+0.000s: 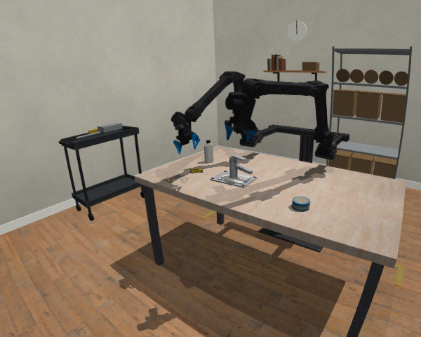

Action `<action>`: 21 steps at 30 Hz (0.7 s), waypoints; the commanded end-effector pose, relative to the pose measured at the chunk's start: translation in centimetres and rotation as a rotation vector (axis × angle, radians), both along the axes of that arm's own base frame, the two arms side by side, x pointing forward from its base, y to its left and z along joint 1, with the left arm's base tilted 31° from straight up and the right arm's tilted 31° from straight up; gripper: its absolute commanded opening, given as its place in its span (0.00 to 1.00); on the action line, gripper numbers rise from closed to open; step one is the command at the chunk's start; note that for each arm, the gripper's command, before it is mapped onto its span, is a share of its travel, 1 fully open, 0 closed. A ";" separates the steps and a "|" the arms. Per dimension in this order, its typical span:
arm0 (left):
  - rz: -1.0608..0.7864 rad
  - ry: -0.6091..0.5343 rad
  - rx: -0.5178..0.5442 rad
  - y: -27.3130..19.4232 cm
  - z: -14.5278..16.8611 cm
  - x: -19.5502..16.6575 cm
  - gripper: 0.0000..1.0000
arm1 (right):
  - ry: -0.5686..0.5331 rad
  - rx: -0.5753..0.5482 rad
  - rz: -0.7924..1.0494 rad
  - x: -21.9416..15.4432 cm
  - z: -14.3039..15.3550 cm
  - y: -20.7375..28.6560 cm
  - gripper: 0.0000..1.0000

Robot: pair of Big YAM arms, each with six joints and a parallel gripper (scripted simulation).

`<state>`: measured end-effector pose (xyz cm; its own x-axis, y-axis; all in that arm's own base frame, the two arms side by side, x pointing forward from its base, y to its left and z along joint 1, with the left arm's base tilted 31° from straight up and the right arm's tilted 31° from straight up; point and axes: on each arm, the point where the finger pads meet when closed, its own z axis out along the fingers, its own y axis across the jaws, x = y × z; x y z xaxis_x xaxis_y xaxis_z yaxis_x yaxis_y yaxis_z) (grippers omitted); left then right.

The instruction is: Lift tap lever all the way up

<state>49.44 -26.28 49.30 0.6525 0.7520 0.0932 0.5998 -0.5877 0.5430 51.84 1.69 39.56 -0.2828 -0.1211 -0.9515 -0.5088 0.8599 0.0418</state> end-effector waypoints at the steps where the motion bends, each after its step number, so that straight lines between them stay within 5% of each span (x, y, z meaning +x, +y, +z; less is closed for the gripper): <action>1: -0.001 -0.017 -0.010 0.0 0.9 -0.3 1.00 | -0.026 -0.004 0.001 -0.1 1.2 0.0 1.00; 18: -0.001 -0.017 -0.010 0.0 0.9 -0.3 1.00 | -0.026 -0.004 0.001 -0.1 1.2 0.0 1.00; 21: 0.027 -0.016 -0.044 0.1 1.0 -1.3 1.00 | -0.010 -0.037 0.034 -0.9 0.2 1.8 0.66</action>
<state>49.15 -26.17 48.63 0.6502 0.7550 0.0850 0.6108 -0.5860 0.5325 51.81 1.73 39.38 -0.2860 -0.1278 -0.9497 -0.5072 0.8611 0.0369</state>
